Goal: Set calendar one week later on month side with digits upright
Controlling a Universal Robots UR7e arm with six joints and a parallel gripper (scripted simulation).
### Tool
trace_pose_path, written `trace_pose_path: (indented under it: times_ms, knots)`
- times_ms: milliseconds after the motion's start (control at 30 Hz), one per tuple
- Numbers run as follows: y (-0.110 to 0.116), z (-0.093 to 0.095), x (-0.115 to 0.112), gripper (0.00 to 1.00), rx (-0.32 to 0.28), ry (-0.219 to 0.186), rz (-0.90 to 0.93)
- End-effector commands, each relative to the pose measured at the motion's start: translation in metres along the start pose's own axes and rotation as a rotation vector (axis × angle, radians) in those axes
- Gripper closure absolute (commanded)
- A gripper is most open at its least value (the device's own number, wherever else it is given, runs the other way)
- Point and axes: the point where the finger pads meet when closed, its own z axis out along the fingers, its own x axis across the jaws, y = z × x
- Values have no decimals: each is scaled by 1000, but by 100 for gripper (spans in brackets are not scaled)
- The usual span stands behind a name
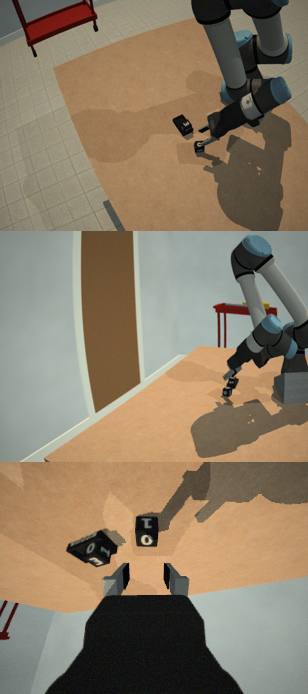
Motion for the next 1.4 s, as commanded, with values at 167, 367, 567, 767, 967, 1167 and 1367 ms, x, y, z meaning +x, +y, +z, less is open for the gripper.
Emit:
trace_pose_path:
  times_ms: [167, 367, 567, 767, 967, 1167, 1367]
  knots:
    - [0, 0, 0, 10, -1, 0, 1]
    - [-1, 1, 0, 10, -1, 0, 1]
    - [-5, 5, 0, 10, -1, 0, 1]
    - [-10, 10, 0, 10, -1, 0, 1]
    - [-15, 15, 0, 10, -1, 0, 1]
    - [-23, 23, 0, 10, -1, 0, 1]
    - [-31, 31, 0, 10, -1, 0, 1]
